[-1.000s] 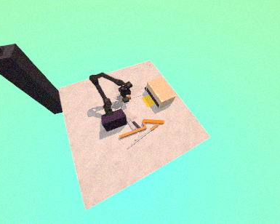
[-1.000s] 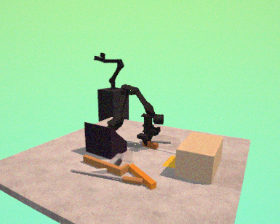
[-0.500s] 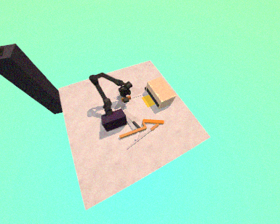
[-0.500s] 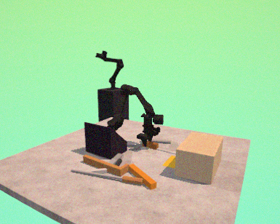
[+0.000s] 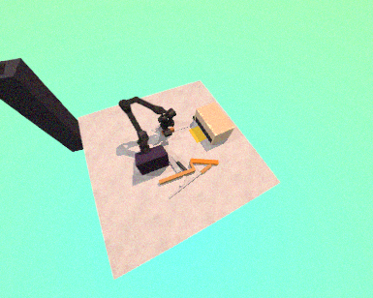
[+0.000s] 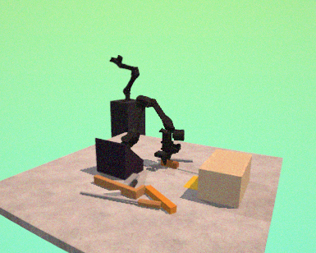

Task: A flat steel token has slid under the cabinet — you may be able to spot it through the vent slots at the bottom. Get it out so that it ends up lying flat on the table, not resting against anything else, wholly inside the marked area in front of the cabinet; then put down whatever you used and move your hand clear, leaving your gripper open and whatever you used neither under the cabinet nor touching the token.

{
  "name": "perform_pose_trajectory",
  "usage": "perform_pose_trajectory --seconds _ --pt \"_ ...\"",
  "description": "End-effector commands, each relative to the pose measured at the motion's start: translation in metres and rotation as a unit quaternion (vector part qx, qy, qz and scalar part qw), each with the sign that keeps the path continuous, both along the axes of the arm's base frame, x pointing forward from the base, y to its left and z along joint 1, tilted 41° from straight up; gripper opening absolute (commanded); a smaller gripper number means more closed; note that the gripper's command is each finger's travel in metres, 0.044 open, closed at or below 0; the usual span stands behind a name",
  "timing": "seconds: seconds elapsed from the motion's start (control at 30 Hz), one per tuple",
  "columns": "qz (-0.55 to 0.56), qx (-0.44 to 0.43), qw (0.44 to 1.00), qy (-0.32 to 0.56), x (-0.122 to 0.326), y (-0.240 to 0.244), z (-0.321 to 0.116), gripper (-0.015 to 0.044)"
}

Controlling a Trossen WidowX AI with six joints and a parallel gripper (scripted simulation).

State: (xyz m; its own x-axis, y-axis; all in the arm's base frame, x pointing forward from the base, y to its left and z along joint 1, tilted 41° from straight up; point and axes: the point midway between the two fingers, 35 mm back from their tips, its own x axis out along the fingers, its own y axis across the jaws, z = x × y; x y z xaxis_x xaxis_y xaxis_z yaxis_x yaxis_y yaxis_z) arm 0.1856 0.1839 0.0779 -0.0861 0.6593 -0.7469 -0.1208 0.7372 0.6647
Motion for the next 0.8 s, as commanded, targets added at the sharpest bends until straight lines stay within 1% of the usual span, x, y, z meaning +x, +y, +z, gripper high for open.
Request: perform_pose_trajectory --seconds 0.0,0.07,0.1,0.77 --pt "0.001 0.0 1.0 0.0 0.0 0.0 0.0 0.0059" --pt "0.001 0.0 1.0 0.0 0.0 0.0 0.0 0.0006" --pt "0.001 0.0 1.0 0.0 0.0 0.0 0.0 0.0" --pt "-0.013 -0.002 1.0 0.011 0.018 0.002 0.0 0.0"
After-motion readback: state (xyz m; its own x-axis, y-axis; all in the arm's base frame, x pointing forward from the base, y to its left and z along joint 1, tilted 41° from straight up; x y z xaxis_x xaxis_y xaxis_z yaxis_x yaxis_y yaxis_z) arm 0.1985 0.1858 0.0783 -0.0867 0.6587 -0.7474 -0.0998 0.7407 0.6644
